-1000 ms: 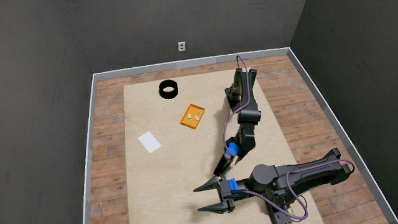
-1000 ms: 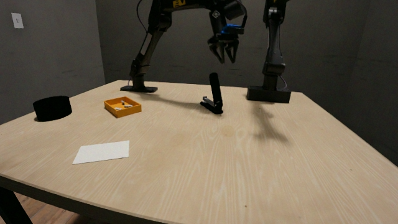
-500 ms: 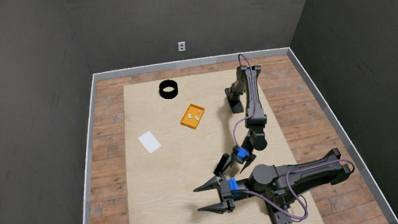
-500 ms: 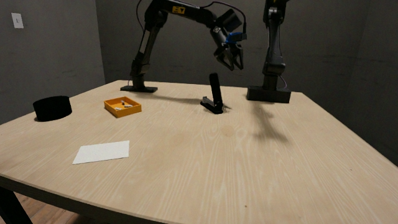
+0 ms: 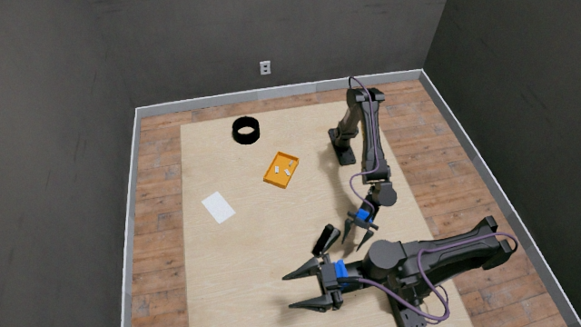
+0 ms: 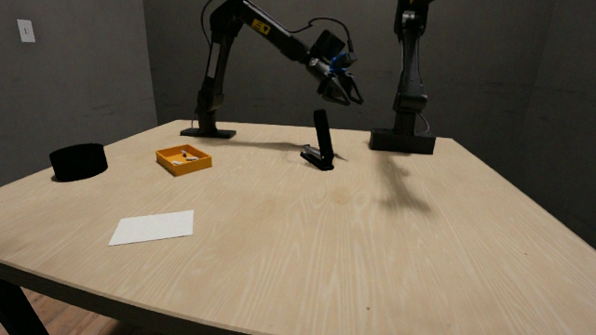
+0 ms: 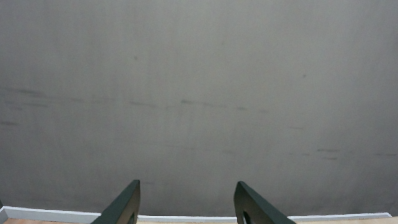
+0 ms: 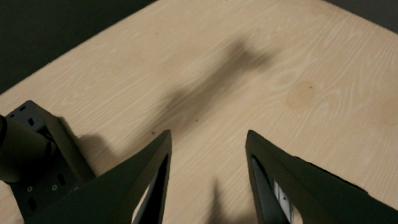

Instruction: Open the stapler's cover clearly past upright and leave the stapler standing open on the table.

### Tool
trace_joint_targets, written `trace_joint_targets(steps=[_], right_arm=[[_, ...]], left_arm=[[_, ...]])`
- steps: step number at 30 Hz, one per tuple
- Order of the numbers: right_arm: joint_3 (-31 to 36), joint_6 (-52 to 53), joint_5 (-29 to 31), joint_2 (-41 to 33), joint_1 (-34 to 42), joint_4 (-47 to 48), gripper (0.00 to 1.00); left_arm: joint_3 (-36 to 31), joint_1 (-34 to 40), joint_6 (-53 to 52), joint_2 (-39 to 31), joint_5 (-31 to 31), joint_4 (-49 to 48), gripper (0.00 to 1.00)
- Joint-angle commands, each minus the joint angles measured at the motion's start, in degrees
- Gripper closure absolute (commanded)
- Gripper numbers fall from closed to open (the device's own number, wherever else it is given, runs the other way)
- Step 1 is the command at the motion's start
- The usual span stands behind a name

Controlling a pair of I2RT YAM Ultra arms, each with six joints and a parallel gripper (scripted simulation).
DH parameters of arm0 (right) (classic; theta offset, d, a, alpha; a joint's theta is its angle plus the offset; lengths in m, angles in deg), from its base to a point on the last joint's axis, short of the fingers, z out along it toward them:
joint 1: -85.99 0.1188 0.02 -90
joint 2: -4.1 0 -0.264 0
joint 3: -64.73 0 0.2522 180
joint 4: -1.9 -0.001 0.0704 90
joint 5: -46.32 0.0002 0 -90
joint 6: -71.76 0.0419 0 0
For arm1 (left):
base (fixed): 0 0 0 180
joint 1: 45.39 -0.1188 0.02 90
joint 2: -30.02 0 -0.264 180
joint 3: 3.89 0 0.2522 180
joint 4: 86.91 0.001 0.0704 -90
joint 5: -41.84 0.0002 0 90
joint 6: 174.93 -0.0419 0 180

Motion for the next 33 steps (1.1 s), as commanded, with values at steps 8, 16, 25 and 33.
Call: trace_joint_targets(steps=[8, 16, 25, 33], right_arm=[[15.9, -5.0, 9.5, -6.2, 3.5, 30.3, 0.50], [32.5, -9.9, 15.9, -9.0, 6.5, 49.3, 0.50], [39.4, -13.3, 20.2, -3.4, 4.5, 58.8, 0.50], [40.3, -14.4, 19.6, -3.2, 4.9, 60.7, 0.50]], left_arm=[[-0.7, -0.7, -0.4, 0.5, 0.4, -0.4, 0.43], [-0.7, -0.7, -0.4, 0.5, 0.4, -0.4, 0.43], [-0.7, -0.7, -0.4, 0.5, 0.4, -0.4, 0.43], [-0.7, -0.7, -0.4, 0.5, 0.4, -0.4, 0.43]])
